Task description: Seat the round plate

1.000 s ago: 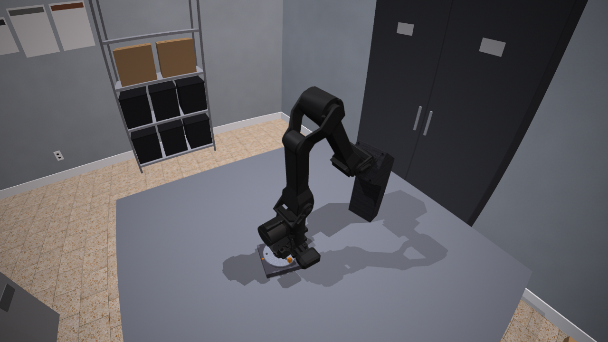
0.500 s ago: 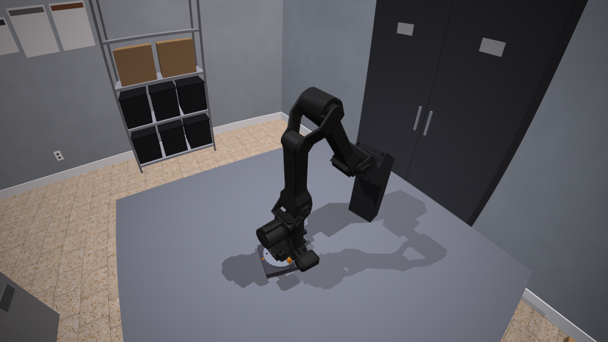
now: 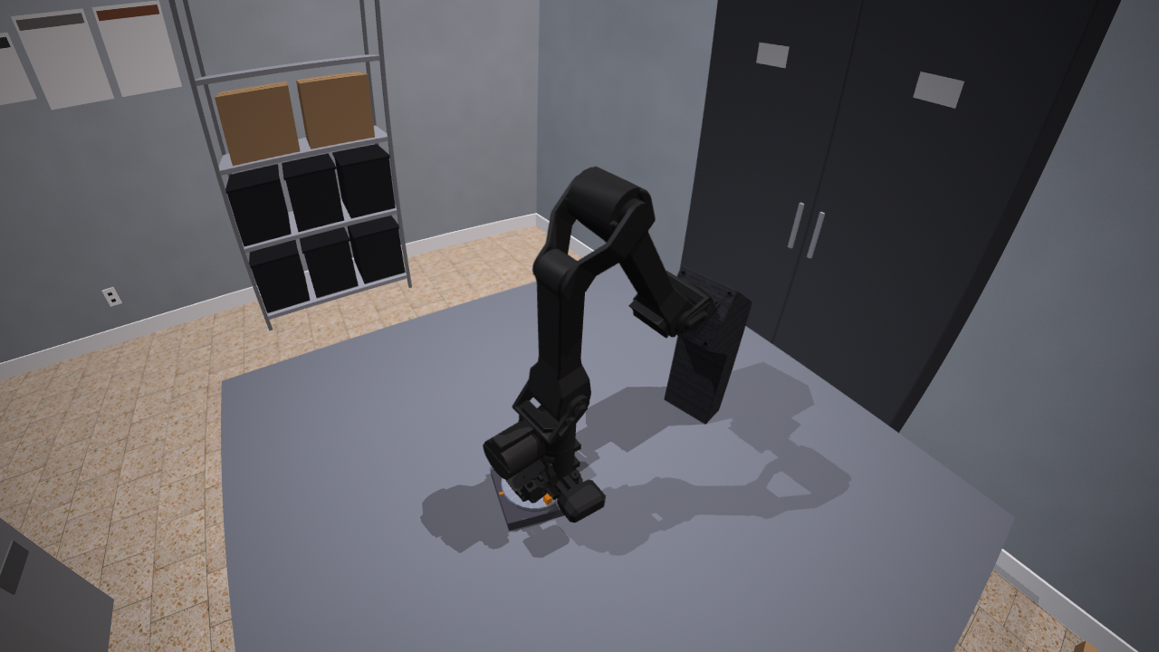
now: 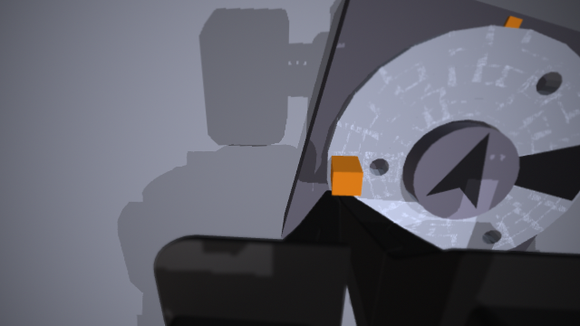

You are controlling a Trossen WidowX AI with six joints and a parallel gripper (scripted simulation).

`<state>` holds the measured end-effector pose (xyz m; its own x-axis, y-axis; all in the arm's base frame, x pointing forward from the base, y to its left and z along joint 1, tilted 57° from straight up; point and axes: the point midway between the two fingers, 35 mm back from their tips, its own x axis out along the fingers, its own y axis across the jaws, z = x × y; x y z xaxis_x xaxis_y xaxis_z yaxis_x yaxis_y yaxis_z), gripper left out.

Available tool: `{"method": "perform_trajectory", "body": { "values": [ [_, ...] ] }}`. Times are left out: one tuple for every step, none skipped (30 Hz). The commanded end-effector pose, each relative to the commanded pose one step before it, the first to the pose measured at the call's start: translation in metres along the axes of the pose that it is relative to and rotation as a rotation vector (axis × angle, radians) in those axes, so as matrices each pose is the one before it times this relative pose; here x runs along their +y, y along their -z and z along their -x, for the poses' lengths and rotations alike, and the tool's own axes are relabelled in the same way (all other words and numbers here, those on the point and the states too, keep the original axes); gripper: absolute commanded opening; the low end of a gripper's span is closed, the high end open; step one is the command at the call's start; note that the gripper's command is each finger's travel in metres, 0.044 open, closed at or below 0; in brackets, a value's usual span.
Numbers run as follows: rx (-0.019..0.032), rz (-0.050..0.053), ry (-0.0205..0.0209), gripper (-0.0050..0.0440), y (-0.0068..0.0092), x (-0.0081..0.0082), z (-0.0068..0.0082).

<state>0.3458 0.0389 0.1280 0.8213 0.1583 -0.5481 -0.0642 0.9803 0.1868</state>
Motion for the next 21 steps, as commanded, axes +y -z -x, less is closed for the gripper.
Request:
{"method": "perform_trajectory", "body": {
  "values": [
    [-0.01961,-0.0016,-0.00226,-0.005,-0.00894,0.00228,0.0026],
    [0.0,0.0,0.0,-0.005,0.0,0.0,0.0],
    [0.00255,-0.0004,0.00053,-0.005,0.00016,-0.00024,-0.00061],
    [0.00211,-0.0003,0.00044,-0.005,0.00002,-0.00009,-0.00049],
    [0.00106,-0.0001,0.00021,-0.005,-0.00038,0.00004,-0.00019],
    [0.00157,-0.0002,0.00026,-0.005,-0.00036,0.00005,-0.00033],
    [-0.0004,0.0,-0.00004,-0.005,-0.00089,0.00015,0.00011],
    [-0.0015,0.0001,-0.00015,-0.005,-0.00116,0.00017,0.00035],
    [0.00111,-0.0002,0.0003,-0.005,-0.00046,-0.00003,-0.00031],
    [0.00181,-0.0002,0.00029,-0.005,-0.00025,-0.00004,-0.00054],
    [-0.00006,0.0001,0.00002,-0.005,-0.00074,0.00004,-0.00014],
    [-0.00006,0.0001,-0.00001,-0.005,-0.00074,0.00002,-0.00003],
    [-0.00254,0.0003,-0.00046,-0.005,-0.00139,0.00017,0.00054],
    [-0.0036,0.0006,-0.00093,-0.005,-0.00165,0.00033,0.00087],
    [-0.00103,0.0,-0.00021,-0.005,-0.00101,-0.00009,0.00031],
    [0.00111,0.0,0.00048,-0.005,-0.00042,-0.00021,-0.00019],
    [0.00184,0.001,0.0002,-0.005,-0.0002,-0.00023,-0.00038],
    [0.0,0.0,0.0,-0.005,0.0,0.0,0.0],
    [0.0,0.0,0.0,-0.005,0.0,0.0,0.0],
    [-0.00016,-0.0006,-0.00023,-0.005,-0.00062,-0.00033,0.00012],
    [0.00099,-0.0003,0.00014,-0.005,-0.00016,-0.00019,-0.00021]
  ]
}}
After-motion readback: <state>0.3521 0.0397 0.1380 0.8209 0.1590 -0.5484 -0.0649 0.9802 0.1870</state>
